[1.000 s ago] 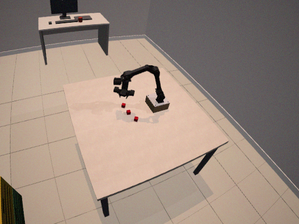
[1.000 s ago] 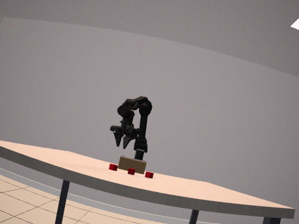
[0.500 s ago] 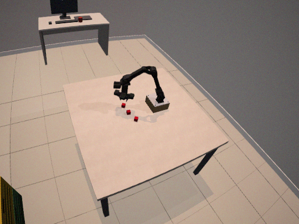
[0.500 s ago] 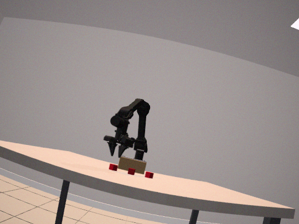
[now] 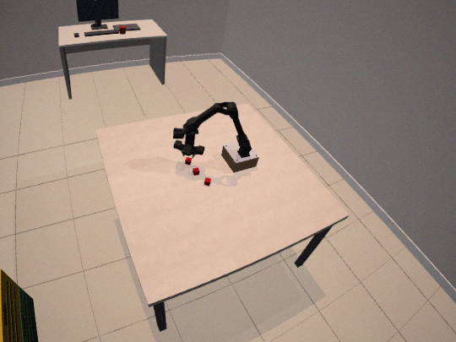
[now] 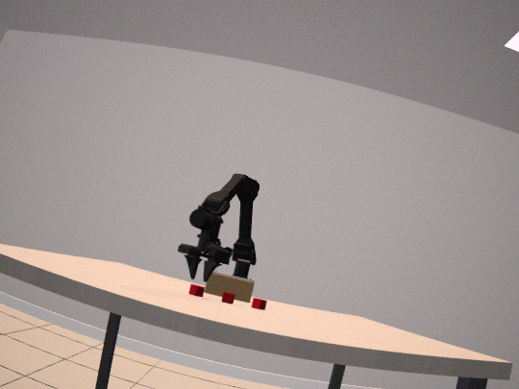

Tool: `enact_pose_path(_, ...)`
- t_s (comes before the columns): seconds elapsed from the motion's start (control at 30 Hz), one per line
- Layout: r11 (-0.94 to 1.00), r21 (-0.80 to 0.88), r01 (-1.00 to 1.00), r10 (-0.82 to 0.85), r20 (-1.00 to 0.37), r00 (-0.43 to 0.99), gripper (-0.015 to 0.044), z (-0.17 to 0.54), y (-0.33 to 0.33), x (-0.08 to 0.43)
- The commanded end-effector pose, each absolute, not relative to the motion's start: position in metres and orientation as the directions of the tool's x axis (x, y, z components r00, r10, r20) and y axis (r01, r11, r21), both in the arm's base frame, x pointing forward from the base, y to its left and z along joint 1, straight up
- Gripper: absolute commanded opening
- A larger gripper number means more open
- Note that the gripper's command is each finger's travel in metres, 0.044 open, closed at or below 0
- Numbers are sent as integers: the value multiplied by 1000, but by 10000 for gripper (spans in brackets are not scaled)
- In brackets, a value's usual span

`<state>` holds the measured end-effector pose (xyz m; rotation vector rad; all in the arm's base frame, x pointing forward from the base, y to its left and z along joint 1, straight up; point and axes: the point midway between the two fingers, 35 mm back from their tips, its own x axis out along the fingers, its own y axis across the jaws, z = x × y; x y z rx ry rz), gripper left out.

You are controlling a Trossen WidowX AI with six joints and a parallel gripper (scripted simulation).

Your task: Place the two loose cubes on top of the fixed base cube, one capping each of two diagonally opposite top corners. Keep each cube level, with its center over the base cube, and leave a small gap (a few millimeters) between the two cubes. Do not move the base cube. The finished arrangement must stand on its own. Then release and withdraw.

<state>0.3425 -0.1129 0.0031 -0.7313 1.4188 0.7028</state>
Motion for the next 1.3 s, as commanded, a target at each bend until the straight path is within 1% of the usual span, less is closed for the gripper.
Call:
enact_pose_path(0.0, 607, -22, -794, -4, -1000, 25, 265, -4, -113, 340)
enact_pose_path(0.6, 607, -22, -794, -3, -1000, 25, 265, -31, -113, 341)
enact_pose_path(0.8, 607, -22, -794, -3, -1000, 25, 108, -31, -113, 341)
enact_pose_path(0.97, 607, -22, -794, -3, -1000, 25, 105, -29, -113, 341)
enact_pose_path(1.27, 607, -22, -794, -4, -1000, 26, 105, -2, -114, 344)
